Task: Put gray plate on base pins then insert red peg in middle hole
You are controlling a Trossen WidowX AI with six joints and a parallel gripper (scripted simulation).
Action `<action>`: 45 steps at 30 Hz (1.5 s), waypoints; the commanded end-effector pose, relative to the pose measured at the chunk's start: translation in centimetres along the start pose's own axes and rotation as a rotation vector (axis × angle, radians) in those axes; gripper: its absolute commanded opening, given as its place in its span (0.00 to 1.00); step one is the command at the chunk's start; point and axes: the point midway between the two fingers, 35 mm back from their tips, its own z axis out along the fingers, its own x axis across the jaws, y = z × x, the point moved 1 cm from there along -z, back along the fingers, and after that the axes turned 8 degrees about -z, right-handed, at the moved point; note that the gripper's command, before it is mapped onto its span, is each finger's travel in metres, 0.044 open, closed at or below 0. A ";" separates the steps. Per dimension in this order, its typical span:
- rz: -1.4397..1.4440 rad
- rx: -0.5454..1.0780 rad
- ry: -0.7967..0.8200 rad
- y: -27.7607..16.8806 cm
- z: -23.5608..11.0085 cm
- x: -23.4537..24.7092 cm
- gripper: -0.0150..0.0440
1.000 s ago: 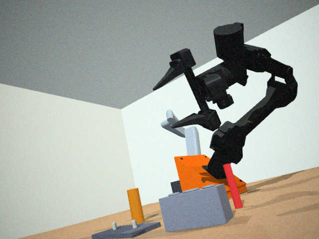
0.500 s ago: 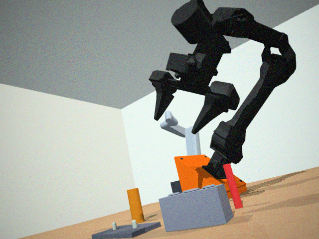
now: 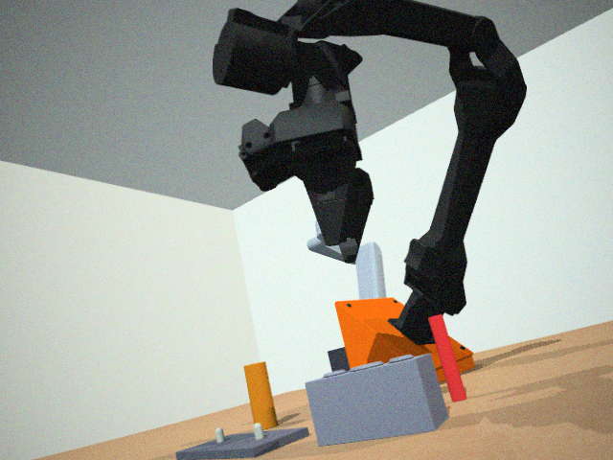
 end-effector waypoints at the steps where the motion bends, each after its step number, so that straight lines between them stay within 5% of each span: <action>1: 0.311 0.125 0.027 1.2 0.3 1.1 1.00; 9: 0.311 0.125 0.027 1.2 0.5 1.1 1.00; 15: 0.310 0.126 0.028 0.2 6.5 1.4 1.00; 45: 0.309 0.126 0.029 -0.4 11.1 1.8 1.00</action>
